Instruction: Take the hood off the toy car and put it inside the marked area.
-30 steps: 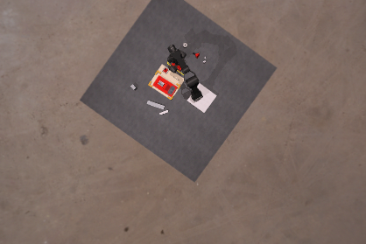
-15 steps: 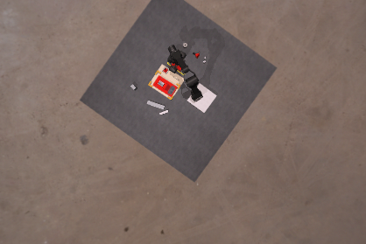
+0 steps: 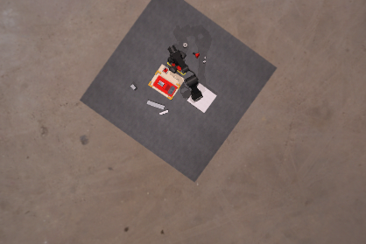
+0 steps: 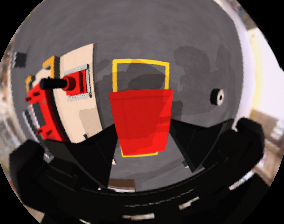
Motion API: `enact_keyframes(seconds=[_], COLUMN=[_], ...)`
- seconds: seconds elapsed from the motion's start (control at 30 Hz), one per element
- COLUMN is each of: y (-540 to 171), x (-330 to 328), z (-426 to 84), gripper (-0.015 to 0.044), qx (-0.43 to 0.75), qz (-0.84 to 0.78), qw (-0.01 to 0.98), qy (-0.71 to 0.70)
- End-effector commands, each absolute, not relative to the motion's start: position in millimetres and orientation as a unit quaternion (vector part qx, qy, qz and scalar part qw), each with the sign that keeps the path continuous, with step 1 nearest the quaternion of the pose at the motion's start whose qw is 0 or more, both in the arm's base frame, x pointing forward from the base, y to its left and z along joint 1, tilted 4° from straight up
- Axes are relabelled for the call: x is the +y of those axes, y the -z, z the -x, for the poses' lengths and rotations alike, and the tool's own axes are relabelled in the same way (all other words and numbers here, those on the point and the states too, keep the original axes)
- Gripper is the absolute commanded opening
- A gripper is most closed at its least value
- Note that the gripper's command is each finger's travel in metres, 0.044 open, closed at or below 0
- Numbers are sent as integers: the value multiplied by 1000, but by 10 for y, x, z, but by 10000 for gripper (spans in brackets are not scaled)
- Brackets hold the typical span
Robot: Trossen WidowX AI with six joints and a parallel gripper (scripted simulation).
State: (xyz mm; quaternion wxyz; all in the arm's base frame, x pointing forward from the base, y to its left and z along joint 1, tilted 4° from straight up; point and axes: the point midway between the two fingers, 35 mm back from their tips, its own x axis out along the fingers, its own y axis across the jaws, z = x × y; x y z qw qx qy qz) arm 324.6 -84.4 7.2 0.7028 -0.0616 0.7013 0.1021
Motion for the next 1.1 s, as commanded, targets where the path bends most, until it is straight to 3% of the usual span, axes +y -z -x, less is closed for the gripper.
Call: enact_keyframes(seconds=[0.0, 0.27, 0.83, 1.07], y=[-37, -1, -29, -635], x=[-842, -839, -842, -881], z=[-3233, -3232, -3245, -3266], gripper=[0, 0, 440, 440], qx=[703, 703, 701, 704], qz=[60, 60, 62, 61], qw=[702, 702, 703, 700], qy=[-100, -100, -102, -103])
